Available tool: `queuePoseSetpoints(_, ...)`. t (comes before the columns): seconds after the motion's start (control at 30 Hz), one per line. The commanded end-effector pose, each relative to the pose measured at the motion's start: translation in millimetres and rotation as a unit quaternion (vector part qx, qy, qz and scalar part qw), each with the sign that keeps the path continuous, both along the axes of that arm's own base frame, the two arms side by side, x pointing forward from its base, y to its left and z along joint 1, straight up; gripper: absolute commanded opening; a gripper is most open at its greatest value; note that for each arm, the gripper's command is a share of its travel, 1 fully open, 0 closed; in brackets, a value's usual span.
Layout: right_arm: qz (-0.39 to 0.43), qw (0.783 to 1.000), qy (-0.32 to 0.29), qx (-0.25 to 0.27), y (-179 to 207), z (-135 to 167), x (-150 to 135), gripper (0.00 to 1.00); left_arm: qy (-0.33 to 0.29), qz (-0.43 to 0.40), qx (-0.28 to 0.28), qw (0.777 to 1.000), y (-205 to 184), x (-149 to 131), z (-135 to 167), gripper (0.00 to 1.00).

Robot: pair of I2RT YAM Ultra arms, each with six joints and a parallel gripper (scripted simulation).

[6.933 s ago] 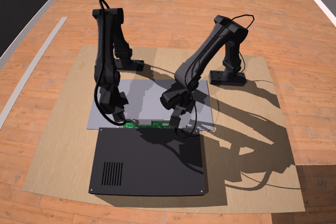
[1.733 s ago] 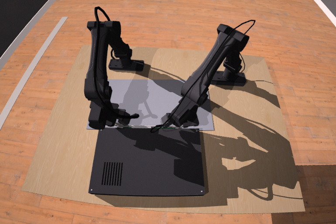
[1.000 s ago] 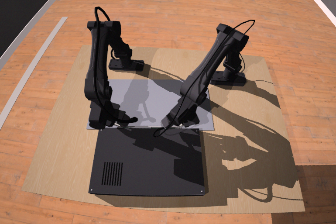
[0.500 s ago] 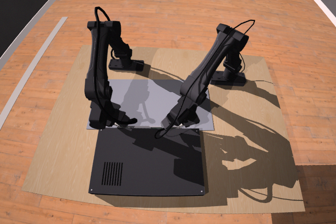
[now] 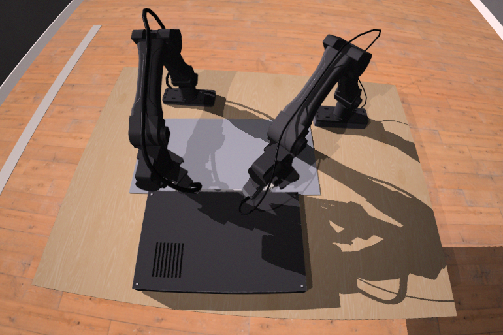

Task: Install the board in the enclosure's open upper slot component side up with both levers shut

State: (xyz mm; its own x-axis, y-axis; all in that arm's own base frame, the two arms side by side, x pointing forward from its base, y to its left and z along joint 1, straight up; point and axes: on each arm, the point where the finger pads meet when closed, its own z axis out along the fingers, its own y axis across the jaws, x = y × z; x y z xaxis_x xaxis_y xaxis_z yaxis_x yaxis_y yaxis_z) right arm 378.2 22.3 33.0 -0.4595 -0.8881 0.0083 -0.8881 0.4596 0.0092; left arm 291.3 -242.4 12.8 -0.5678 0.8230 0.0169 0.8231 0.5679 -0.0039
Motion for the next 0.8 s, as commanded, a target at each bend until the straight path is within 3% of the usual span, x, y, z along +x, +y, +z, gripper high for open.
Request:
queuePoseSetpoints(0.0, -0.032, 0.999, -0.015, 0.001, 4.5, 3.8, 0.3, 0.03, -0.017, 0.037, -0.006, 0.999, -2.4, 0.7, 6.4, 0.03)
queuePoseSetpoints(0.47, -0.033, 0.999, -0.015, 0.001, 4.2, 3.8, 0.3, 0.03, -0.017, 0.039, -0.006, 0.999, -0.9, 2.0, 6.4, 0.03)
queuePoseSetpoints(0.77, -0.107, 0.994, -0.016, 0.002, 7.5, 3.8, -2.8, 0.03, -0.015, 0.124, -0.01, 0.992, -7.0, -3.4, 6.4, 0.03)
